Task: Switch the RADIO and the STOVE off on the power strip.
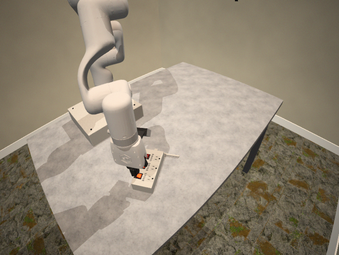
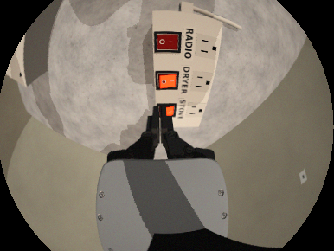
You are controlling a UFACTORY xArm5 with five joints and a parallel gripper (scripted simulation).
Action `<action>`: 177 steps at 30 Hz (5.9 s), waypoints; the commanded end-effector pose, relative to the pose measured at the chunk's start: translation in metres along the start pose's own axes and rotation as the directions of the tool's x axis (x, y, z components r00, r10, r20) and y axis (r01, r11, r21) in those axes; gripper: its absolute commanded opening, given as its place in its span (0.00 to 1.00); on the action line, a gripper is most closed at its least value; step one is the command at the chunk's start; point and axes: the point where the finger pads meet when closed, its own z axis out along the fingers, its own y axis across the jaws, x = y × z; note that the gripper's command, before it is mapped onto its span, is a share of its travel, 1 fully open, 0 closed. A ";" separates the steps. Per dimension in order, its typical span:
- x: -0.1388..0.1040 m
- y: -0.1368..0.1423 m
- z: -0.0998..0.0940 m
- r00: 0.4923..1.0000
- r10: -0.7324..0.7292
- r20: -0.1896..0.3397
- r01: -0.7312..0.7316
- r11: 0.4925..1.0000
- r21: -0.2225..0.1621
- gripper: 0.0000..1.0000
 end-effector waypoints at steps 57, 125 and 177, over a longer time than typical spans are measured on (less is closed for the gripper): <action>-0.001 0.001 -0.001 1.000 0.000 0.003 0.000 1.000 -0.002 0.00; -0.001 0.001 0.007 1.000 0.000 0.003 0.000 1.000 -0.002 0.00; -0.001 0.001 -0.047 1.000 0.000 0.003 0.000 1.000 -0.002 1.00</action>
